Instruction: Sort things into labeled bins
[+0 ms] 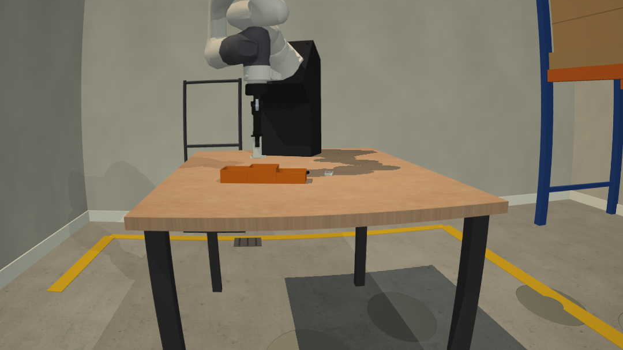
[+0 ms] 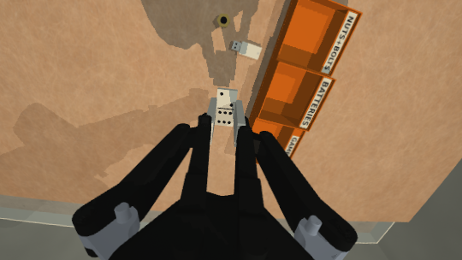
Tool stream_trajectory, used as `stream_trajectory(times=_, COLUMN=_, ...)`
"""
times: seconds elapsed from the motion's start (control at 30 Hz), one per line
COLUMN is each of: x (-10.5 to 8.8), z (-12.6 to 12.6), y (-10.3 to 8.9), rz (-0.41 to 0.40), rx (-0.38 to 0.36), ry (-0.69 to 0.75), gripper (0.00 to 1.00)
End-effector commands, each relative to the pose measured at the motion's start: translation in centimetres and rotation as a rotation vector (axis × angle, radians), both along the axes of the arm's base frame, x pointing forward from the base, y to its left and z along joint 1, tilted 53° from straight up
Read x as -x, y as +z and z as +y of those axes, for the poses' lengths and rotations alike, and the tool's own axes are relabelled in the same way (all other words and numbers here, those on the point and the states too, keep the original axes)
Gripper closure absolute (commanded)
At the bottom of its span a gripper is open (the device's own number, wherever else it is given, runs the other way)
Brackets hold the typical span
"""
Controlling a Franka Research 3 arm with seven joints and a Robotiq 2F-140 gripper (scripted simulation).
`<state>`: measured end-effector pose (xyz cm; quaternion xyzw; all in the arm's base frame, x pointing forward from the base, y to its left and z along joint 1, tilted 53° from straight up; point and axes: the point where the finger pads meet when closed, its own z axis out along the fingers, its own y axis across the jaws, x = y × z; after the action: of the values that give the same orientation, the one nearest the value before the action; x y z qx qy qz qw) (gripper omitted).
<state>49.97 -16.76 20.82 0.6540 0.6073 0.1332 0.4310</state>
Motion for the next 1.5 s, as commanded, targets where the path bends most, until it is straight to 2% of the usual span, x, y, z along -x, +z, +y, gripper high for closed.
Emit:
stream_trajectory(times=0.0, x=0.1, z=0.1, y=0.0, rz=0.003, rx=0.0, ry=0.002, gripper=0.87)
stream_trajectory(times=0.8, x=0.6, z=0.3, y=0.5, rz=0.003, rx=0.0, ry=0.002, gripper=0.87)
stream_trajectory(times=0.87, x=0.1, z=-0.3, y=1.4, rz=0.003, rx=0.0, ry=0.002, gripper=0.87)
stream_trajectory(times=0.97, x=-0.5, z=-1.2, y=2.8, rz=-0.057, rx=-0.105, ry=-0.087, gripper=0.87)
stream_trajectory(times=1.0, x=-0.7, z=-1.6, y=3.3, rz=-0.062, rx=-0.113, ry=-0.094, gripper=0.87)
stream_trajectory(times=1.17, x=-1.8, z=-3.1, y=5.6, rz=-0.062, rx=-0.113, ry=-0.094, gripper=0.87)
stream_trajectory(times=1.23, x=-1.8, z=-3.1, y=5.6, rz=-0.062, rx=-0.113, ry=-0.094, gripper=0.87)
stream_trajectory(times=1.4, x=-2.9, z=-4.7, y=7.9, rz=-0.062, rx=-0.113, ry=-0.094, gripper=0.87)
stream_trajectory(times=1.47, x=-3.1, z=-4.8, y=8.2, rz=-0.062, rx=-0.113, ry=-0.094, gripper=0.87)
